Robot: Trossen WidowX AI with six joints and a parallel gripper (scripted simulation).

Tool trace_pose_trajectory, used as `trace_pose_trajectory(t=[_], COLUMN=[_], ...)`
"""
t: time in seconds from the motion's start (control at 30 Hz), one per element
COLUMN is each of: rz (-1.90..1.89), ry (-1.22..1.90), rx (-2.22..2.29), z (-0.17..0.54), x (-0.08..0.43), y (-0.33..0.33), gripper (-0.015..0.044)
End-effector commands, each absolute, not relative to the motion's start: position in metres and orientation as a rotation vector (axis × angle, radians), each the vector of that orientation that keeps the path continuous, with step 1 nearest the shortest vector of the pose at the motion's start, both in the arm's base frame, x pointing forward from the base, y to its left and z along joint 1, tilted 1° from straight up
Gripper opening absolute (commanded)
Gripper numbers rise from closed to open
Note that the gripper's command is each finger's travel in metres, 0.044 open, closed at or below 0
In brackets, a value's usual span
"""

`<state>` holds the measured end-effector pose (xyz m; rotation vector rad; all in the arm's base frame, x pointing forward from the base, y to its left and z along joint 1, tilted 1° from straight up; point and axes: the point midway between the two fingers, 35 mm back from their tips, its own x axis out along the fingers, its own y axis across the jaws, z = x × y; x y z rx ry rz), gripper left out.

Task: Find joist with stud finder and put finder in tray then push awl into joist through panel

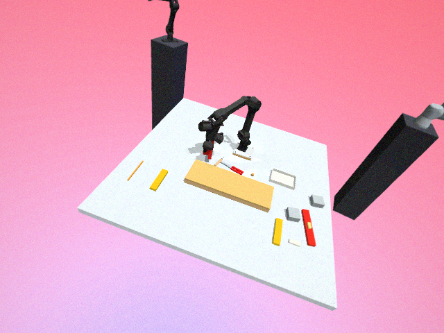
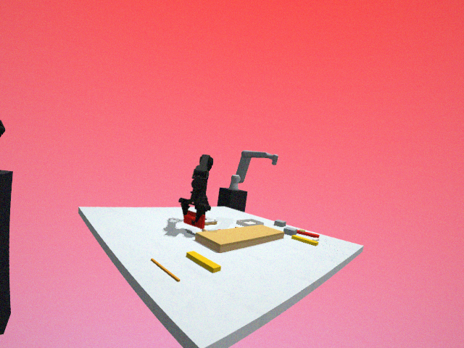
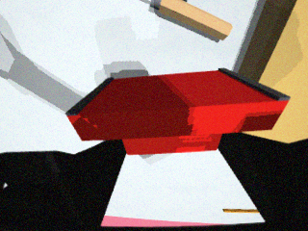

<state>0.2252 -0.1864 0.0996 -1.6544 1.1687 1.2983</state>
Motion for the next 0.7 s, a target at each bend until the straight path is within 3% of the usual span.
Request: trace_pose_trajectory(t=[0.0, 0.67], rz=[1.277, 1.199], ry=[1.184, 1.25], rx=[-1.674, -1.766], z=[0.1017, 0.1002], x=[0.2256, 0.225], y=[-0.1869, -0.1842], gripper=[0.0, 0.0])
